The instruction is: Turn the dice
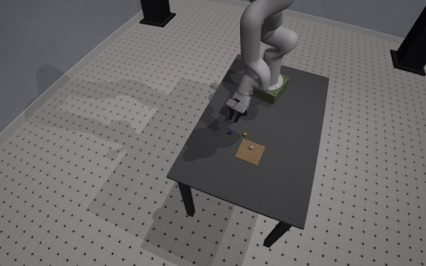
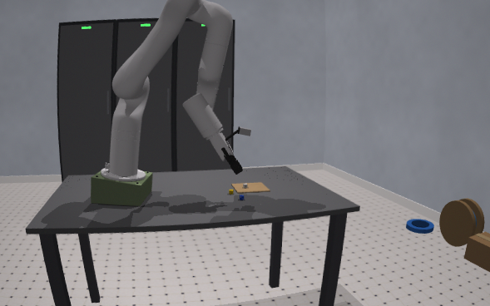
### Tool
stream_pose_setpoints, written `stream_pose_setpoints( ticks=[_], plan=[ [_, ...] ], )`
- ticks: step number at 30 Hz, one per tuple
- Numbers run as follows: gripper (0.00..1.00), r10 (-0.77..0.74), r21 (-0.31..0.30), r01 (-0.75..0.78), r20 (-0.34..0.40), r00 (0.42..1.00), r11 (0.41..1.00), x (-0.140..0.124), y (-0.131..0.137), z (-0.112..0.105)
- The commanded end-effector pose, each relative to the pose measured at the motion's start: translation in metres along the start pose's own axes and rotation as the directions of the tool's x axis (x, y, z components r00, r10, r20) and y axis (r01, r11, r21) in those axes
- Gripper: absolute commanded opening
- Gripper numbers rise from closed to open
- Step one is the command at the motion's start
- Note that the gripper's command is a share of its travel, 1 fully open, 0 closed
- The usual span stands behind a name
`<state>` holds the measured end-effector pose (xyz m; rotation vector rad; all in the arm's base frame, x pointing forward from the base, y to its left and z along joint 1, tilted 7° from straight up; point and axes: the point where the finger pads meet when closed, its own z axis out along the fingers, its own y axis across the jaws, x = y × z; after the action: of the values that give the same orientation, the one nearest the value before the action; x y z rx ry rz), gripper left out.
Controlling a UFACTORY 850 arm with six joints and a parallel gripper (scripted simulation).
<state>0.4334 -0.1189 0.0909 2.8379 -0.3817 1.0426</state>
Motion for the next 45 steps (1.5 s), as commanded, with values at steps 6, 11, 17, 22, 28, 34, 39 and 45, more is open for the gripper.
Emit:
stream_pose_setpoints(
  ticks=[6,11,17,22,28,34,39,45],
  plan=[
    [0.31,0.000,0.000,0.000,0.301,0.954,1.000,0.019,0.000,0.005],
    [0.31,0.000,0.000,0.000,0.379,0.926,1.000,0.025,0.001,0.006],
    [0.31,0.000,0.002,-0.001,0.517,0.856,1.000,0.035,0.001,0.007],
    [0.31,0.000,0.000,0.000,0.550,0.835,1.000,0.038,0.001,0.007],
    [1.00,0.000,0.000,0.000,0.550,0.835,1.000,0.038,0.001,0.007],
    [1.00,0.000,0.000,0.000,0.550,0.835,1.000,0.038,0.001,0.007],
    [1.00,-0.083,0.045,0.069,0.549,0.832,0.997,0.014,0.000,0.028],
    [1.00,-0.137,0.076,0.115,0.545,0.827,0.991,-0.002,0.000,0.040]
  ],
)
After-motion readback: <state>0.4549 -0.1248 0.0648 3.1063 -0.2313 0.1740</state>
